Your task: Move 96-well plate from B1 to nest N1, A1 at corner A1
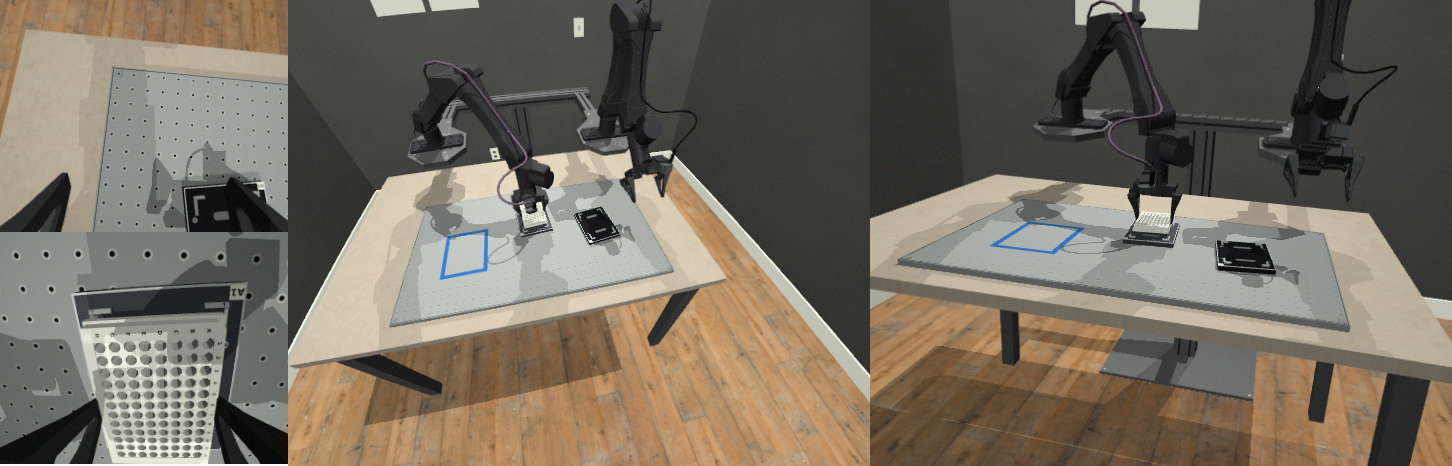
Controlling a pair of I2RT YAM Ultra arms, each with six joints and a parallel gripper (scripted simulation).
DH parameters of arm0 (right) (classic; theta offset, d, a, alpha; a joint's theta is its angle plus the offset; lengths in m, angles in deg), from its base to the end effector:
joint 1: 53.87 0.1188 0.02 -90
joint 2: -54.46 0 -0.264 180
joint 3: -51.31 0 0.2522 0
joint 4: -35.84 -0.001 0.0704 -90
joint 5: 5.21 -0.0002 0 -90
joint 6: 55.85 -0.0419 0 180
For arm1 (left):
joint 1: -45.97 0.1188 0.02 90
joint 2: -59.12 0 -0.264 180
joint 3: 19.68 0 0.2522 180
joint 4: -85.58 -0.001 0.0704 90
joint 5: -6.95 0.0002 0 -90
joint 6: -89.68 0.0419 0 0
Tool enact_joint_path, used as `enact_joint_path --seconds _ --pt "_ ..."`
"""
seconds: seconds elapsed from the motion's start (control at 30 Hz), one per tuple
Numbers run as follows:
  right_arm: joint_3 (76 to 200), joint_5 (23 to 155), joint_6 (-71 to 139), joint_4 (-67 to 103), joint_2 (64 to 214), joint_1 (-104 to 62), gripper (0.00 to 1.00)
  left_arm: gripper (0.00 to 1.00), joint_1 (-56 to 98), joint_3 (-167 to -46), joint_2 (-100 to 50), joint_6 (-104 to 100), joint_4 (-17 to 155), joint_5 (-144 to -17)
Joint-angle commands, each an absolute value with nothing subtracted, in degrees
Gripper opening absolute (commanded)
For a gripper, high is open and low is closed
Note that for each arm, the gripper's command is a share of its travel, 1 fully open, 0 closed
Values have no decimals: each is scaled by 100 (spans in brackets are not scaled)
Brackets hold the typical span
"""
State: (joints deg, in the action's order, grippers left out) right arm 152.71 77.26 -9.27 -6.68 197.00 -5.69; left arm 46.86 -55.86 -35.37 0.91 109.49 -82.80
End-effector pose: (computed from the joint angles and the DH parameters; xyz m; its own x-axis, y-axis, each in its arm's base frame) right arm 0.2912 0.3187 0.0022 -0.9825 -0.0762 -0.1697 -0.0741 0.9971 -0.0187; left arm 0.2657 0.0049 0.1038 -0.5650 0.0127 -0.8250 0.0002 0.9999 0.0152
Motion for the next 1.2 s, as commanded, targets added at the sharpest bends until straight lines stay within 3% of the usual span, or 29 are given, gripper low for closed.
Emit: enact_joint_path --seconds 0.0,1.17 --pt "15359 7659 -878 -535 19888 -624 79 100 4734 -5459 -3406 70 10885 -8235" --pt "15422 7714 -843 -337 20190 -655 79 100 4734 -5459 -3406 70 10885 -8235"
